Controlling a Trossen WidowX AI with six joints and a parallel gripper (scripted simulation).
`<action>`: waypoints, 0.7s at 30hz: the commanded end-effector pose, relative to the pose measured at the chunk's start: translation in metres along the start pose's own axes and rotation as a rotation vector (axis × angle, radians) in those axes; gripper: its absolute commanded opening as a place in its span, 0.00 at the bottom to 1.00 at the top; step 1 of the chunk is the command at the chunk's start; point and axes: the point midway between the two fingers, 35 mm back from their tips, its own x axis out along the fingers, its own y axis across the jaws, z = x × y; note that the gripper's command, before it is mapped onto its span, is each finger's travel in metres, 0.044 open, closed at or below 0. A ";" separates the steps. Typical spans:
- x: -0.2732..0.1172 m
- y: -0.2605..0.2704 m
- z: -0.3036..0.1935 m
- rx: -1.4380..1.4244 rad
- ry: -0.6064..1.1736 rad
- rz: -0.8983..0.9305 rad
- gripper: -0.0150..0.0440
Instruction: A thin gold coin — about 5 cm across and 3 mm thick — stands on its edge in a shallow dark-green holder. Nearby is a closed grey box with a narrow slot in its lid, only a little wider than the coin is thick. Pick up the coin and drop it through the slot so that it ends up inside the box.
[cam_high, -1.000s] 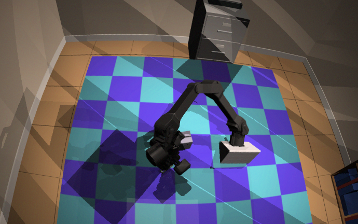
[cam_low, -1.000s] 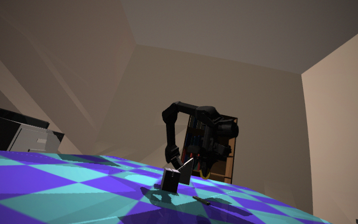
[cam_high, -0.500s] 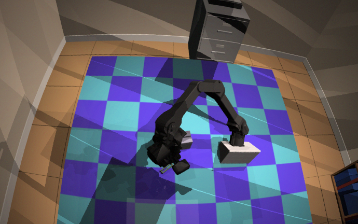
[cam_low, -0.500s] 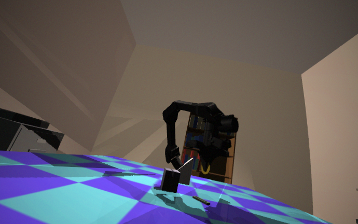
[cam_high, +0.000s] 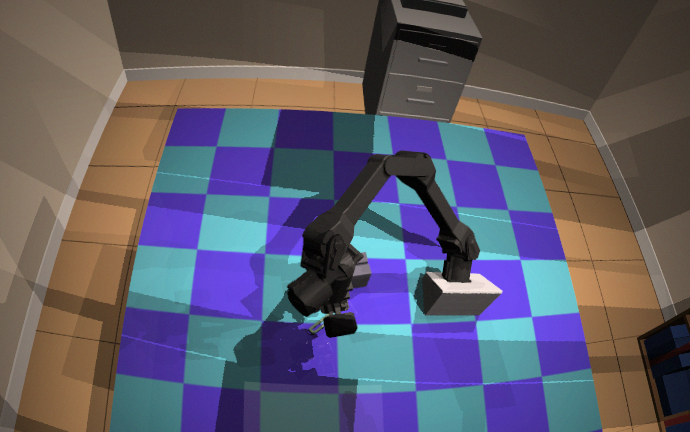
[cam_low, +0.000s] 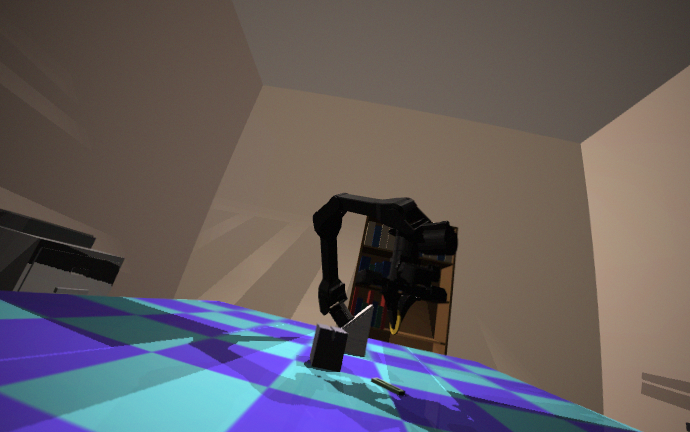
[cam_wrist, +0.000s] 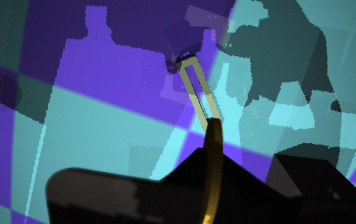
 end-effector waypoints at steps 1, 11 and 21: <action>0.000 0.000 -0.002 0.017 0.002 0.003 0.25; -0.003 -0.024 -0.014 0.015 0.003 0.003 0.25; -0.004 -0.046 -0.027 0.013 0.003 0.002 0.25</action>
